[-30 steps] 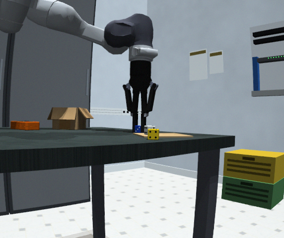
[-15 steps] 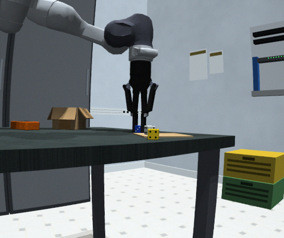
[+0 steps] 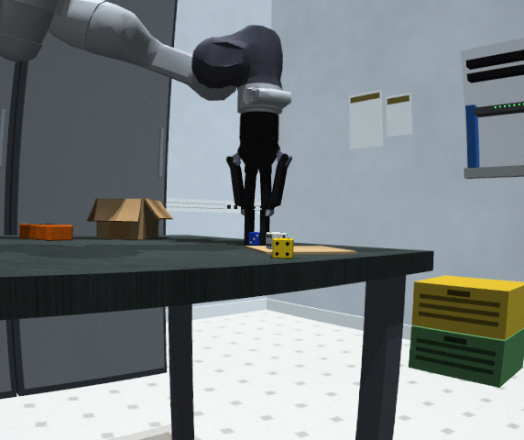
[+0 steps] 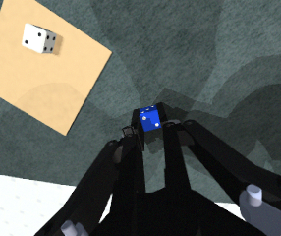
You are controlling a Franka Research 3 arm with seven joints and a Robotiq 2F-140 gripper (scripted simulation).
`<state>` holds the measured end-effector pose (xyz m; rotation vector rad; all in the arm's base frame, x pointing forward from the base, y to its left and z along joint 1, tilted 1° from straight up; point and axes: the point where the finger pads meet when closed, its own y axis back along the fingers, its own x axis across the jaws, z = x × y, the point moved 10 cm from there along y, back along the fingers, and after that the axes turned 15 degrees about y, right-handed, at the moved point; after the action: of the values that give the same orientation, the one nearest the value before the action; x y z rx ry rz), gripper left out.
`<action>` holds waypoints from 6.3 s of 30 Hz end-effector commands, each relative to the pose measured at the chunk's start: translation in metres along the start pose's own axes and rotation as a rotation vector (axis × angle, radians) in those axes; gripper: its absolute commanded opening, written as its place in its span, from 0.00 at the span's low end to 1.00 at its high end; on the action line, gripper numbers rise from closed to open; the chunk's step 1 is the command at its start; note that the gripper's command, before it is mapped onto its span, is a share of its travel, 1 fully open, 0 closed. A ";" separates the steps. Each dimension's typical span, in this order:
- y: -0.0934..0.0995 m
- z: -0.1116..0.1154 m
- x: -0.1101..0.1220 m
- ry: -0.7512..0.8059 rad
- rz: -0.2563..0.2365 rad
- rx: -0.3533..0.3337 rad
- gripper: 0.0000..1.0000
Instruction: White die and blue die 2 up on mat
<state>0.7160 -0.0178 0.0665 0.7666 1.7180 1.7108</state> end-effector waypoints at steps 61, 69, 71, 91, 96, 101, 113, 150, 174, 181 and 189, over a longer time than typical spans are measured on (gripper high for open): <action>0.103 -0.090 -0.101 -0.584 -0.001 -0.004 0.21; 0.103 -0.112 -0.119 -0.708 0.000 -0.004 0.21; 0.103 -0.112 -0.119 -0.708 0.000 -0.004 0.21; 0.077 -0.111 -0.120 -0.709 -0.001 -0.004 0.21; 0.063 -0.111 -0.120 -0.709 -0.001 -0.004 0.21; 0.039 -0.111 -0.121 -0.709 -0.001 -0.004 0.21; 0.010 -0.110 -0.122 -0.709 -0.001 -0.004 0.21; 0.008 -0.110 -0.122 -0.709 -0.001 -0.004 0.21; 0.004 -0.110 -0.122 -0.709 -0.001 -0.004 0.21; 0.004 -0.110 -0.122 -0.709 -0.001 -0.004 0.21; 0.004 -0.110 -0.122 -0.709 -0.001 -0.004 0.21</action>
<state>0.7125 -0.1812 0.0721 1.1905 1.2210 1.2211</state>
